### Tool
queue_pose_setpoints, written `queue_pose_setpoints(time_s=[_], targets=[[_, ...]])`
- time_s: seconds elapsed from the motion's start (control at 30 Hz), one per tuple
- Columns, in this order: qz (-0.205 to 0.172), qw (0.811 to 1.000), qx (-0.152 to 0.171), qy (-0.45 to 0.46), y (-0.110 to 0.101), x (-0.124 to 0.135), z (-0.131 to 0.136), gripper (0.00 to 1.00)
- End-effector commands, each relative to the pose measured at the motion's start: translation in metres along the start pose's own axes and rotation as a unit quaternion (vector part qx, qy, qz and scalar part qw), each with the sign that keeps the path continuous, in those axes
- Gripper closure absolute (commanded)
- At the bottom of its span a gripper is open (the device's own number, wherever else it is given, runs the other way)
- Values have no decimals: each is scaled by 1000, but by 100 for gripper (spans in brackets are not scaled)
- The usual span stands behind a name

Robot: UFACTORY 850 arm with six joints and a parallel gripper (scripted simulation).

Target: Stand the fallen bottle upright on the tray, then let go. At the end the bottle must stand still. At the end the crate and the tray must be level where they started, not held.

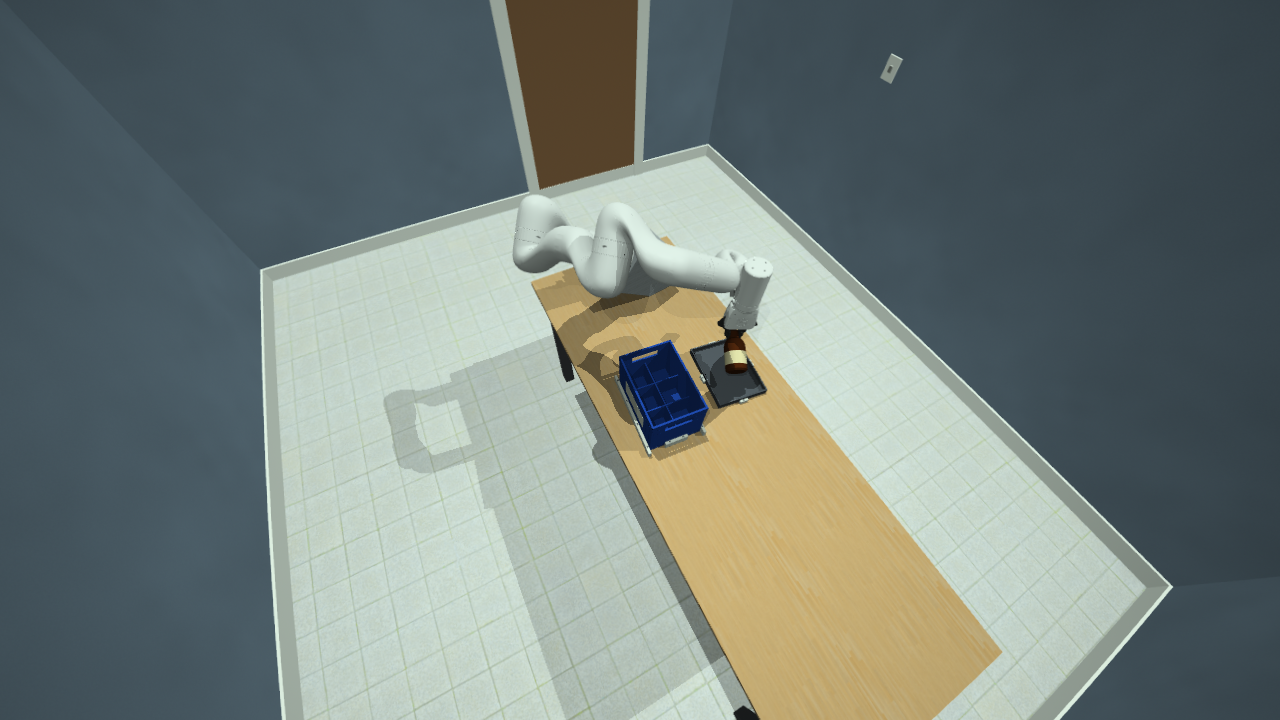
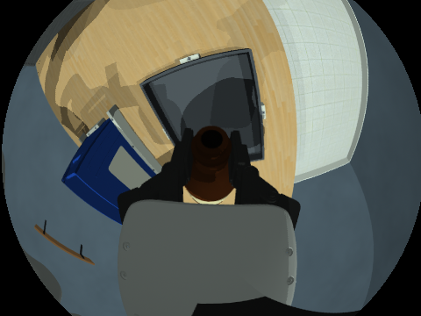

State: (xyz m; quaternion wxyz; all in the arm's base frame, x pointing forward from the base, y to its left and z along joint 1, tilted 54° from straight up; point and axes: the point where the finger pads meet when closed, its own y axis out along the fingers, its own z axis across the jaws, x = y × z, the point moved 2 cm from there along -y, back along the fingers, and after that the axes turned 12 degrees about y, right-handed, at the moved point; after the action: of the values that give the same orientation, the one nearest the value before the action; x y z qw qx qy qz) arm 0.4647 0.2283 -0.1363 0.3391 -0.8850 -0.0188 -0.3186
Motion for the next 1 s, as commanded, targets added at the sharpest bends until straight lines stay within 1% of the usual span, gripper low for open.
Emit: queue_pose_setpoints(time_s=[0.0,0.63,0.97], targets=[[0,1000,1,0,-9,0,1,100],[0,1000,1,0,-30,0,1,100],[0,1000,1,0,-36,0,1,100]])
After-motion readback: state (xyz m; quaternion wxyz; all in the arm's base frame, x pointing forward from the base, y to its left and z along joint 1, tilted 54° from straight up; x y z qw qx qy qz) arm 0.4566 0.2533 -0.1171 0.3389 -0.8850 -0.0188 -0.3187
